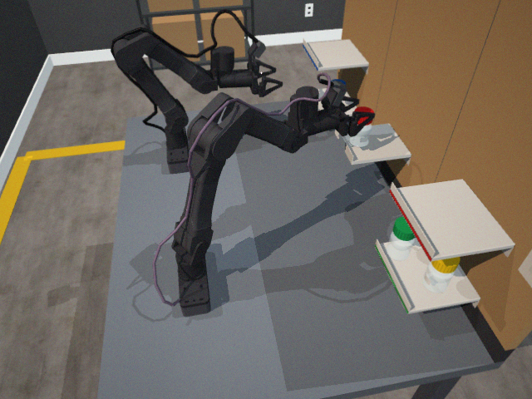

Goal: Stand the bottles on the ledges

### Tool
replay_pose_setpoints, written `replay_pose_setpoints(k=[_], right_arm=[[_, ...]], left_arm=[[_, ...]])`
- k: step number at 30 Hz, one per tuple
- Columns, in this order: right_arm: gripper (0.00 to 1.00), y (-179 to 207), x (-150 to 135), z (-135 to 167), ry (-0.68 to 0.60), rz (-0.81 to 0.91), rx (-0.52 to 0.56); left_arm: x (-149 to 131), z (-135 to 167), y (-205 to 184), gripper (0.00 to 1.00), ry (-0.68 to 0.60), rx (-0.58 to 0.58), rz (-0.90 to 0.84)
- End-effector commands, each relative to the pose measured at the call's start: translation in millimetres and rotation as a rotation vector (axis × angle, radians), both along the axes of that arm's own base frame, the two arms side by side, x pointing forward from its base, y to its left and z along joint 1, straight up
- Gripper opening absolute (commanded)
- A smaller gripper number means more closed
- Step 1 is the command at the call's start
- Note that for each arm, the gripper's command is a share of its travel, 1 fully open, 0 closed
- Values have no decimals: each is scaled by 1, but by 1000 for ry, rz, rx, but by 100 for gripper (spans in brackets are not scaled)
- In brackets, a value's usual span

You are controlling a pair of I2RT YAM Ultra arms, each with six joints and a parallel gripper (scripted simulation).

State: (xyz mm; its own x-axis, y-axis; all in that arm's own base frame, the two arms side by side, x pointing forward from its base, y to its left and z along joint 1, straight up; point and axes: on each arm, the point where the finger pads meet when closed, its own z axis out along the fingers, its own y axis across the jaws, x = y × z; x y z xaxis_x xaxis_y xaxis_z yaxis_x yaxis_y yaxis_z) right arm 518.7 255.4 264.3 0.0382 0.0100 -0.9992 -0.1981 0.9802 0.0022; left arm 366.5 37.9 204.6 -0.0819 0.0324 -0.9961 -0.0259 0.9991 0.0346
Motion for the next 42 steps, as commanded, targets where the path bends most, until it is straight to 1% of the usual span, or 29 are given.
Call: replay_pose_setpoints(k=[1,3,5,7,8,11,17,19,30,32,33,40,42], right_arm=[[81,-4,-26,51,-174,-28,98],[81,2,-39,50,-198,-12,123],[81,2,-39,50,-198,-12,123],[81,11,-52,47,-212,25,125],[81,18,-56,41,-207,57,113],[81,8,-48,0,-152,69,54],[81,-9,-44,-36,-97,39,10],[81,-8,-44,-27,-111,41,20],[81,-7,-45,-27,-111,44,23],[81,-5,-43,-15,-128,43,34],[81,-5,-42,-13,-126,44,33],[81,-1,-36,-5,-117,44,27],[81,2,-33,-8,-110,53,22]], left_arm=[[1,4,-1,100,-15,2,0],[1,4,-1,100,-15,2,0],[1,4,-1,100,-15,2,0],[1,4,-1,100,-15,2,0],[1,4,-1,100,-15,2,0],[1,4,-1,100,-15,2,0],[1,4,-1,100,-15,2,0],[1,4,-1,100,-15,2,0],[1,4,-1,100,-15,2,0],[1,4,-1,100,-15,2,0],[1,4,-1,100,-15,2,0],[1,4,-1,100,-15,2,0],[1,4,-1,100,-15,2,0]])
